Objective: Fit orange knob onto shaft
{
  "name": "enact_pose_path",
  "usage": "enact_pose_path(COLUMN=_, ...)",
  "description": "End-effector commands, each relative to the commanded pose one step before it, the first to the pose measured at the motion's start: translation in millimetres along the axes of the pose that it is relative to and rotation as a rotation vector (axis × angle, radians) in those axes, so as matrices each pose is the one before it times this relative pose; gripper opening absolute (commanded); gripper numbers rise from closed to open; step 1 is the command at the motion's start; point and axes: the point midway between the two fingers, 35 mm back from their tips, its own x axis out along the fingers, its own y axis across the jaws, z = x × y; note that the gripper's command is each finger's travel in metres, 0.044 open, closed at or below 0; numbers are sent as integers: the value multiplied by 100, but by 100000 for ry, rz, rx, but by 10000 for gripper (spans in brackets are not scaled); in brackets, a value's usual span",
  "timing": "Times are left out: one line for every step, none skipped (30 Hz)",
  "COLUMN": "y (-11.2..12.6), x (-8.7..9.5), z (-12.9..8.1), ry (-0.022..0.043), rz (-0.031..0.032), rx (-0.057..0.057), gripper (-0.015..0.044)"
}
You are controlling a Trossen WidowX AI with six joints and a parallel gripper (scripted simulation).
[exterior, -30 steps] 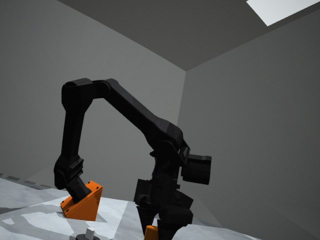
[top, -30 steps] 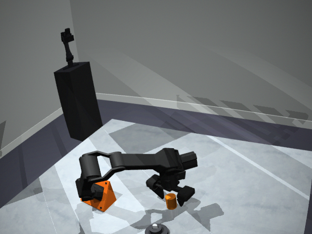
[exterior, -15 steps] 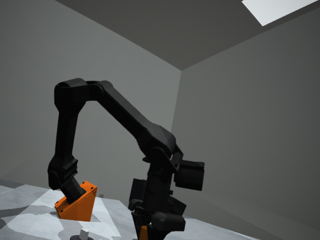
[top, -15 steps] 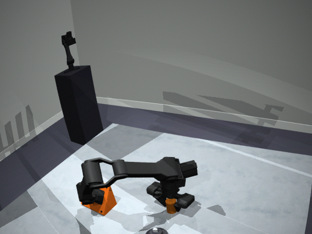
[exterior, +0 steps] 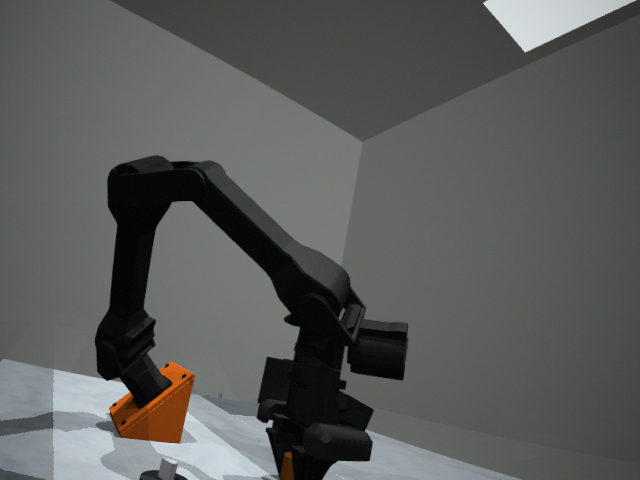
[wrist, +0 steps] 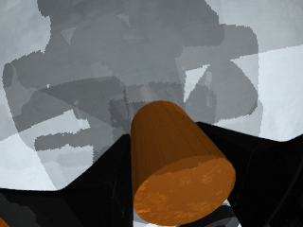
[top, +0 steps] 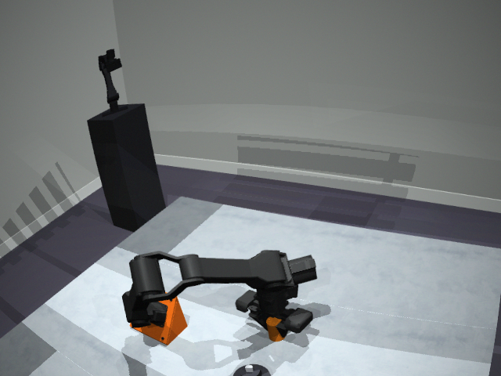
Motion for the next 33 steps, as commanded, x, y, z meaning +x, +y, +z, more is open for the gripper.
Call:
enact_pose_path(y=-197, x=-512, z=252, ry=-1229, rz=-2618, rx=-876, gripper=0)
enact_pose_path(y=-41, x=-193, z=40, ry=-27, rz=56, rx=-10, gripper=0)
enact_pose_path(y=-40, x=-193, z=39, ry=-25, rz=56, rx=-10, gripper=0)
enact_pose_path(y=-39, x=-194, z=38, ry=-23, rz=57, rx=-10, gripper=0)
enact_pose_path(y=-51, x=-233, z=51, ry=-17, rz=80, rx=-9, gripper=0)
enact_pose_path(y=-60, x=-286, z=60, ry=-17, rz=98, rx=-11, gripper=0)
enact_pose_path(y=-57, x=-288, z=58, ry=-13, rz=99, rx=-10, gripper=0)
enact_pose_path(y=-54, x=-289, z=55, ry=-10, rz=99, rx=-9, gripper=0)
enact_pose_path(y=-51, x=-291, z=53, ry=-6, rz=99, rx=-9, gripper=0)
enact_pose_path(y=-48, x=-293, z=50, ry=-2, rz=99, rx=-8, gripper=0)
enact_pose_path(y=-45, x=-295, z=48, ry=2, rz=100, rx=-7, gripper=0)
enact_pose_path(y=-42, x=-296, z=45, ry=6, rz=100, rx=-7, gripper=0)
enact_pose_path(y=-38, x=-298, z=42, ry=9, rz=100, rx=-6, gripper=0)
enact_pose_path(y=-35, x=-299, z=40, ry=13, rz=100, rx=-5, gripper=0)
enact_pose_path(y=-52, x=-298, z=48, ry=20, rz=99, rx=-2, gripper=0)
enact_pose_path(y=-49, x=-301, z=45, ry=24, rz=99, rx=-1, gripper=0)
enact_pose_path(y=-46, x=-302, z=43, ry=28, rz=99, rx=-1, gripper=0)
enact_pose_path(y=-43, x=-304, z=40, ry=31, rz=99, rx=0, gripper=0)
enact_pose_path(y=-39, x=-305, z=37, ry=35, rz=99, rx=1, gripper=0)
enact_pose_path(y=-36, x=-306, z=34, ry=38, rz=99, rx=2, gripper=0)
enact_pose_path(y=-33, x=-308, z=31, ry=42, rz=99, rx=2, gripper=0)
enact_pose_path(y=-30, x=-309, z=28, ry=45, rz=99, rx=3, gripper=0)
enact_pose_path(y=-26, x=-310, z=25, ry=49, rz=98, rx=4, gripper=0)
enact_pose_path(y=-23, x=-311, z=22, ry=53, rz=98, rx=5, gripper=0)
enact_pose_path(y=-37, x=-310, z=33, ry=57, rz=96, rx=7, gripper=0)
enact_pose_path(y=-33, x=-313, z=30, ry=61, rz=96, rx=8, gripper=0)
enact_pose_path(y=-30, x=-314, z=27, ry=64, rz=96, rx=9, gripper=0)
enact_pose_path(y=-27, x=-315, z=24, ry=67, rz=96, rx=10, gripper=0)
enact_pose_path(y=-23, x=-316, z=21, ry=71, rz=95, rx=11, gripper=0)
enact_pose_path(y=-20, x=-316, z=17, ry=74, rz=95, rx=12, gripper=0)
enact_pose_path(y=-16, x=-317, z=14, ry=77, rz=95, rx=12, gripper=0)
enact_pose_path(y=-13, x=-318, z=11, ry=81, rz=94, rx=13, gripper=0)
enact_pose_path(y=-10, x=-319, z=8, ry=84, rz=94, rx=14, gripper=0)
